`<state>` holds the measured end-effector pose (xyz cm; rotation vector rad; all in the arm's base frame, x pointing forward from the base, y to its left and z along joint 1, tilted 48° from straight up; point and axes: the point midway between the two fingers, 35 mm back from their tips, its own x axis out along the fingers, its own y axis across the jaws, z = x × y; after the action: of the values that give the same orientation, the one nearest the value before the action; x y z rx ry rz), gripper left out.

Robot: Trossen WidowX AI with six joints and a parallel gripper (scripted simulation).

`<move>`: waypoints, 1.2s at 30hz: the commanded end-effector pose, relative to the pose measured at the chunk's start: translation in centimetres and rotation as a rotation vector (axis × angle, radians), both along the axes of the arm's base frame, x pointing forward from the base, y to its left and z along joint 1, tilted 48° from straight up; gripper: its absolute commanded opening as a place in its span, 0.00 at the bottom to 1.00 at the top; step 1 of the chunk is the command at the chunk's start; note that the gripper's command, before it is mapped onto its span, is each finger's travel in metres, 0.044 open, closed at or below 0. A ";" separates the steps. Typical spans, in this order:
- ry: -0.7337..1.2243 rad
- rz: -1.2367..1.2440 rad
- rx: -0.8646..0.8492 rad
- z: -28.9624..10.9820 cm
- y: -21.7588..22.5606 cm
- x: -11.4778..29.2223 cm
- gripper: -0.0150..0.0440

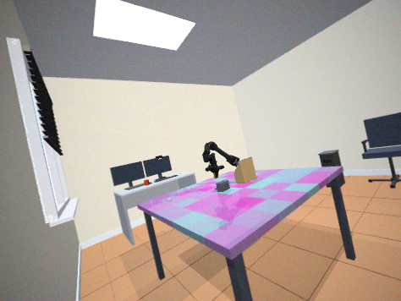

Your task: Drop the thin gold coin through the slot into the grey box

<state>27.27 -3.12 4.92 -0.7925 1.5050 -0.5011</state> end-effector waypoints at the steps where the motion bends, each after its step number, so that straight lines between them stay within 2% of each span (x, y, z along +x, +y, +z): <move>1: -0.006 -0.003 0.005 -0.8 0.8 0.4 0.25; 24: -0.008 -0.006 -0.002 -5.2 4.7 0.8 0.25; 36: -0.001 -0.001 -0.006 -4.9 4.4 0.7 0.25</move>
<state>28.03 1.42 0.01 -0.7939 1.5000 -0.5071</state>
